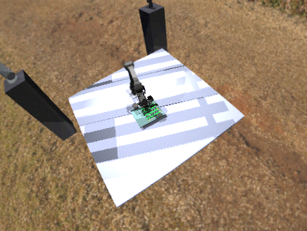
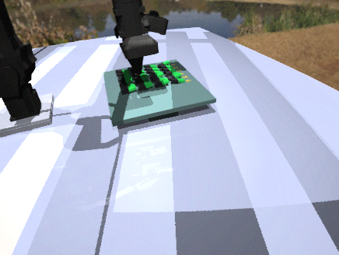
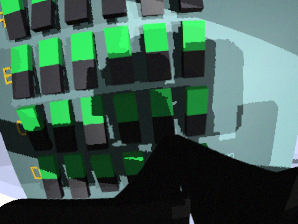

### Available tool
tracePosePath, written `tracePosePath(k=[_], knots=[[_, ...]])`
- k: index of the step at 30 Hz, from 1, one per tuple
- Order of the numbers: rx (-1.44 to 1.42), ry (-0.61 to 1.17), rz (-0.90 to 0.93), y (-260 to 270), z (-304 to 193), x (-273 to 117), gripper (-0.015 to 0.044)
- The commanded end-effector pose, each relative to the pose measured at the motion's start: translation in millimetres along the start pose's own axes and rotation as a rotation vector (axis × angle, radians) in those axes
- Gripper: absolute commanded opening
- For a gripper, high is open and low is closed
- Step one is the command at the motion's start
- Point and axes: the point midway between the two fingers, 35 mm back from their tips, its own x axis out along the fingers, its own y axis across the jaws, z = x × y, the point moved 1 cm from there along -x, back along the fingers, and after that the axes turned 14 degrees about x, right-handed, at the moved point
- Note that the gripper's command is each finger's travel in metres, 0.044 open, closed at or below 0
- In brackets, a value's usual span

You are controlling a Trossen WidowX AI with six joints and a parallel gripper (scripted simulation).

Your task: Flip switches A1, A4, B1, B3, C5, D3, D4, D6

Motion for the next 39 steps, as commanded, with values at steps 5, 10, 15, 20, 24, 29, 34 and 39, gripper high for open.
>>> tracePosePath(k=[5, 10, 15, 20, 24, 29, 34, 39], knots=[[-0.004, 0.005, 0.004, 0, -2, 11, 0.0000], [-0.004, 0.005, 0.004, 0, -2, 17, 0.0000], [-0.004, 0.005, 0.004, 0, -2, 17, 0.0000], [-0.004, 0.005, 0.004, 0, -2, 17, 0.0000], [-0.004, 0.005, 0.004, 0, -2, 17, 0.0000], [-0.004, 0.005, 0.004, 0, -2, 17, 0.0000], [-0.004, 0.005, 0.004, 0, -2, 17, 0.0000], [-0.004, 0.005, 0.004, 0, -2, 17, 0.0000]])
